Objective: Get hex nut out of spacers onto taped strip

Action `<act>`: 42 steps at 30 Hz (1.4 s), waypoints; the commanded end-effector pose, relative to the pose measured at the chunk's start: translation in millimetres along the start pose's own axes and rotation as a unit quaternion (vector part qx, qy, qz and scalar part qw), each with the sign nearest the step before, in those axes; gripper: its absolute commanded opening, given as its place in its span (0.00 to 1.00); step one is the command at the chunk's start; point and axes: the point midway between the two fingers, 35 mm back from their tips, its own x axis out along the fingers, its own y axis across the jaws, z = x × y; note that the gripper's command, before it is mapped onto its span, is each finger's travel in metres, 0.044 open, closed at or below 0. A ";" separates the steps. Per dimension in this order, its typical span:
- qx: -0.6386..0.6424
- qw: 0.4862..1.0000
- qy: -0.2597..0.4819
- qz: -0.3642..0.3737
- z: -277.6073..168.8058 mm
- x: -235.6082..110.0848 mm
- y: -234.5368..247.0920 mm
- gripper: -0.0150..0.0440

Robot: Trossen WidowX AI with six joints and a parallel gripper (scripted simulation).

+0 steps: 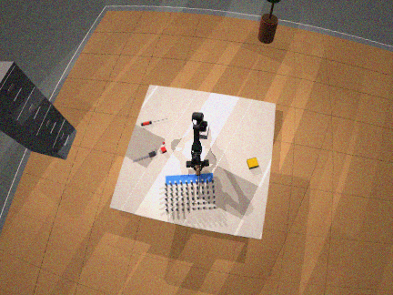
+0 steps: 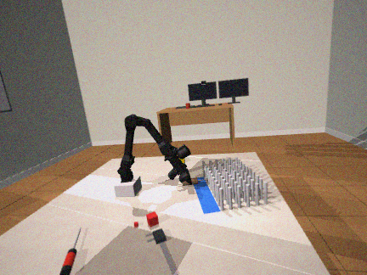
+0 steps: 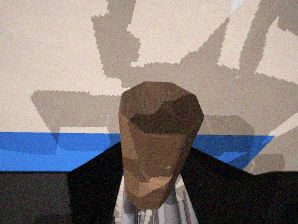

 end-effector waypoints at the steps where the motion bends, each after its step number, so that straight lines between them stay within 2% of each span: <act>1: -0.003 1.000 0.008 0.001 -8.8 -0.4 1.1 0.25; 42: -0.002 1.000 0.008 0.001 -9.1 14.7 2.3 0.25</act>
